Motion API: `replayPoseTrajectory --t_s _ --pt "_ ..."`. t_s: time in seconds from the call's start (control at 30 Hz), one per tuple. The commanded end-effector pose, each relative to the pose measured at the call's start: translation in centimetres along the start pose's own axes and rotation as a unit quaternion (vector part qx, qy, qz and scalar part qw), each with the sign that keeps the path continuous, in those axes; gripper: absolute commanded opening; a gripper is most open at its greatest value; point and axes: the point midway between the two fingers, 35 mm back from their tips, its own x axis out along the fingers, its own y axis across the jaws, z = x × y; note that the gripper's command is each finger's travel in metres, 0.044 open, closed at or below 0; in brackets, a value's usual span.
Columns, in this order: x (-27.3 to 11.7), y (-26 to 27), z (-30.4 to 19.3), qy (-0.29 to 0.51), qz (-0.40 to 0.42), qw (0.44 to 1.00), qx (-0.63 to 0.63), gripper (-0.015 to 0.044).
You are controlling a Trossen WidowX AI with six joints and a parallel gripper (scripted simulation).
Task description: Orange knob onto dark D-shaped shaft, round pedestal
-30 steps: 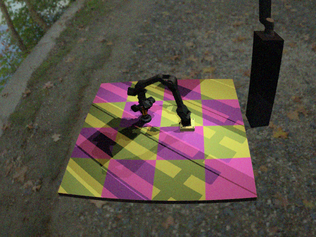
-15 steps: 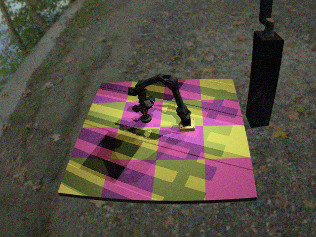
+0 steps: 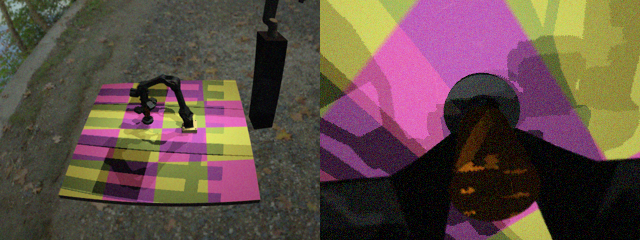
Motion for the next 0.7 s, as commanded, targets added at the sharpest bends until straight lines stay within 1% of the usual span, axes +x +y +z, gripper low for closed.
replayPoseTrajectory --t_s 0.0,0.67 --pt "0.00 -0.15 -0.26 0.002 -0.002 1.000 -0.003 0.0000" --pt "0.24 -0.21 -0.49 0.002 -0.002 1.000 -0.003 0.0000"
